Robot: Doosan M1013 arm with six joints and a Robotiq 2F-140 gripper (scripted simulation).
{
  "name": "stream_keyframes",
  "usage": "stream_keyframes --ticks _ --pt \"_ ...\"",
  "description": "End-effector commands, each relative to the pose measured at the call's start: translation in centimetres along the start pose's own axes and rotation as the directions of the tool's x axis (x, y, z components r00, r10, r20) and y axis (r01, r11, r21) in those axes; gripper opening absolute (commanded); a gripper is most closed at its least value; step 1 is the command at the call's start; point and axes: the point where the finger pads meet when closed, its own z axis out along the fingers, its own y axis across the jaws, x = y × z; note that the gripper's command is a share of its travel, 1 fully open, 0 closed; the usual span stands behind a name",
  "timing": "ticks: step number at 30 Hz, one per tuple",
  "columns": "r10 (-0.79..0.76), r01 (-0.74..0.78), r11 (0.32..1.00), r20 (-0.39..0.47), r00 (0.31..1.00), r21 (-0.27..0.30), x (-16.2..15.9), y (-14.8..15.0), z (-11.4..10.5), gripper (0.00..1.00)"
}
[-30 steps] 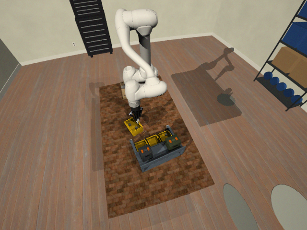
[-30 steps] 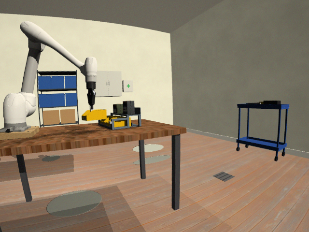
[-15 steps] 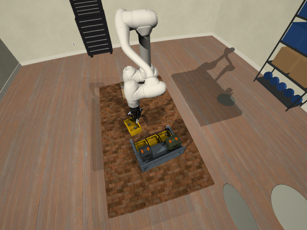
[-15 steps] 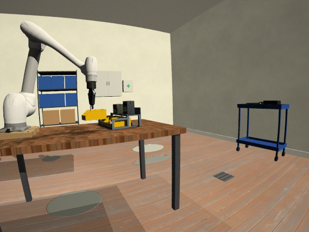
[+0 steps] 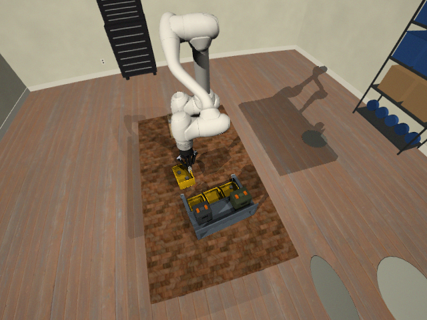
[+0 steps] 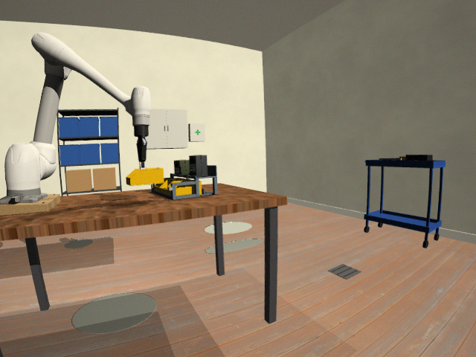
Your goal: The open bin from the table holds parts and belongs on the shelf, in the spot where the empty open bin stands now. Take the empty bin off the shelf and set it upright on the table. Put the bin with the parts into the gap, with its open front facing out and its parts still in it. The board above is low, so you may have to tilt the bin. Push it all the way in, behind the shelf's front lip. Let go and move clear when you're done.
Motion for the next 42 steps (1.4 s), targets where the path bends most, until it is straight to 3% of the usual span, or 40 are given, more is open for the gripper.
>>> stream_keyframes --ticks 1,42 --pt "0.008 -0.008 1.000 0.001 1.000 -0.002 -0.3 -0.1 -0.2 0.10" --pt "0.008 -0.008 1.000 0.001 1.000 -0.002 -0.1 -0.4 1.0 0.10"
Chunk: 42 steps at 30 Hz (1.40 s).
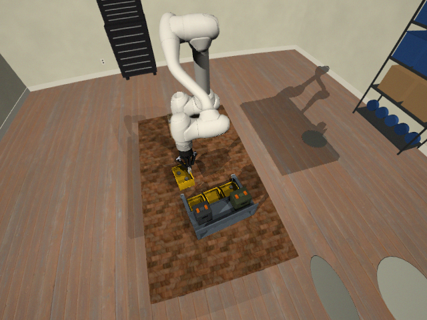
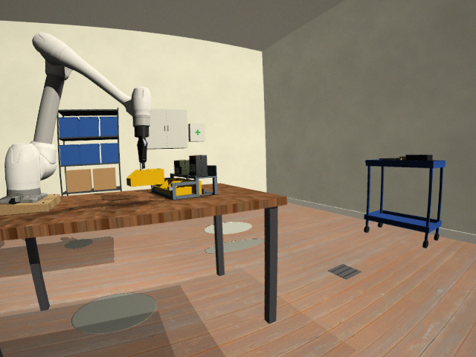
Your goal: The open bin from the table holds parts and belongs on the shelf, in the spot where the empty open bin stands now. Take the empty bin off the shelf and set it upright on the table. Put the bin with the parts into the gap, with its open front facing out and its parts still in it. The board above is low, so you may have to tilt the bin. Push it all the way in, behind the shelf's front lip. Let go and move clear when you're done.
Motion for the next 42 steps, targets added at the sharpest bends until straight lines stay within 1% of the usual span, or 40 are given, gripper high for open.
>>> stream_keyframes --ticks 1,6,8,23,25,33,42 --pt "0.002 -0.002 1.000 0.000 1.000 -0.003 0.0 0.0 0.8 0.10" --pt "0.002 -0.002 1.000 0.000 1.000 -0.003 0.0 0.0 2.0 0.10" --pt "0.002 -0.002 1.000 0.000 1.000 -0.003 0.0 0.0 2.0 0.10" --pt "0.002 -0.002 1.000 0.000 1.000 -0.003 0.1 0.0 6.4 0.10" --pt "0.002 -0.002 1.000 0.000 1.000 -0.003 0.1 0.0 6.4 0.10" --pt "0.002 -0.002 1.000 0.000 1.000 -0.003 0.1 0.0 7.5 0.10" --pt "0.002 -0.002 1.000 0.000 1.000 -0.003 0.1 0.0 7.7 0.10"
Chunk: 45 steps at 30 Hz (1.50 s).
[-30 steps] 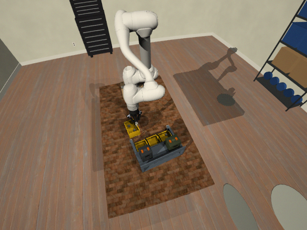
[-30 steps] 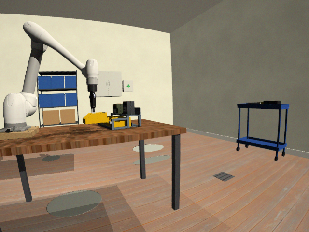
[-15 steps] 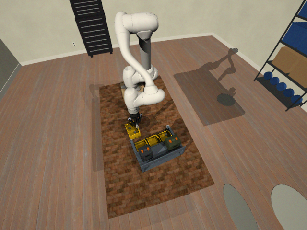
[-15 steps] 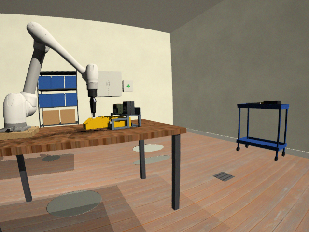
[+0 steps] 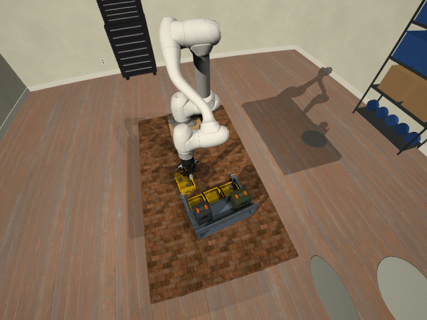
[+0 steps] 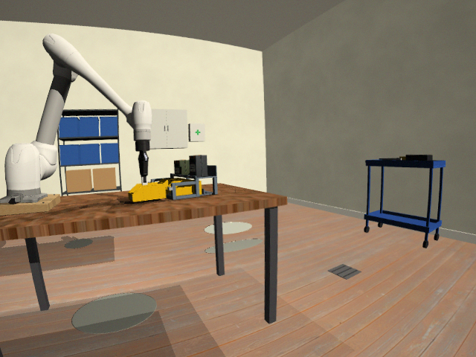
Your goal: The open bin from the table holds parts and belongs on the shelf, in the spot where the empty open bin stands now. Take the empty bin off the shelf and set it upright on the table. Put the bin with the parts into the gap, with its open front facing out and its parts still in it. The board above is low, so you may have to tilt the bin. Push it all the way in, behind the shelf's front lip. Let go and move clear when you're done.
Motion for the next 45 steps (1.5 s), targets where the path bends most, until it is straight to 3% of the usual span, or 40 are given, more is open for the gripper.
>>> stream_keyframes --ticks 1,45 --pt "0.003 -0.003 1.000 -0.004 1.000 -0.001 0.37 -0.05 0.42 0.10" --pt "0.003 -0.003 1.000 -0.004 1.000 -0.001 0.98 0.01 0.88 0.10"
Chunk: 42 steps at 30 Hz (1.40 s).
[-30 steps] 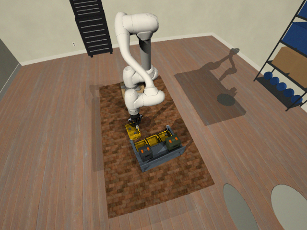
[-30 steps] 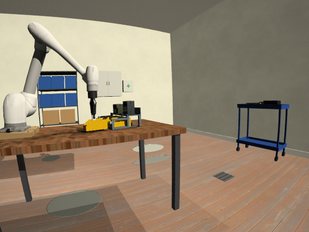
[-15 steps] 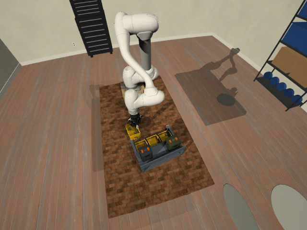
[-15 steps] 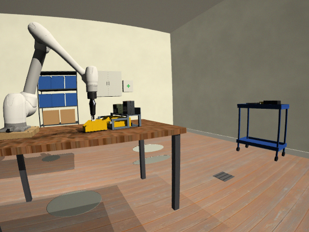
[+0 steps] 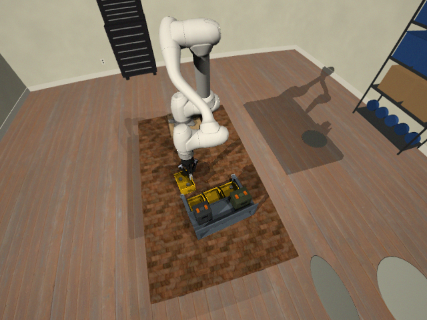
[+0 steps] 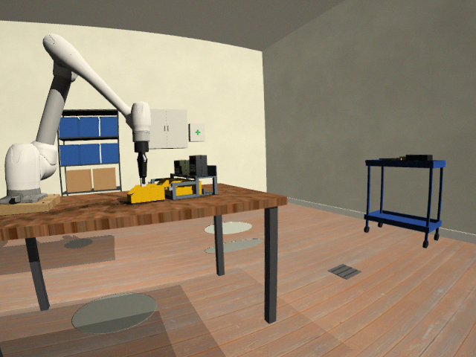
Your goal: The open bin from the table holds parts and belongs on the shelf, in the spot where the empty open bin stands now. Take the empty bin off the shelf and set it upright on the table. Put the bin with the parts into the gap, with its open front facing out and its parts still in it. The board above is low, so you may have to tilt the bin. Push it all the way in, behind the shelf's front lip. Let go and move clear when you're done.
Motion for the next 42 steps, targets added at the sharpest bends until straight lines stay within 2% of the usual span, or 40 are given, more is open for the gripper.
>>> stream_keyframes --ticks 1,42 --pt "0.001 -0.001 1.000 -0.002 1.000 0.000 0.35 -0.06 0.25 0.10" --pt "0.001 -0.001 1.000 -0.002 1.000 0.000 0.32 -0.08 0.79 0.10"
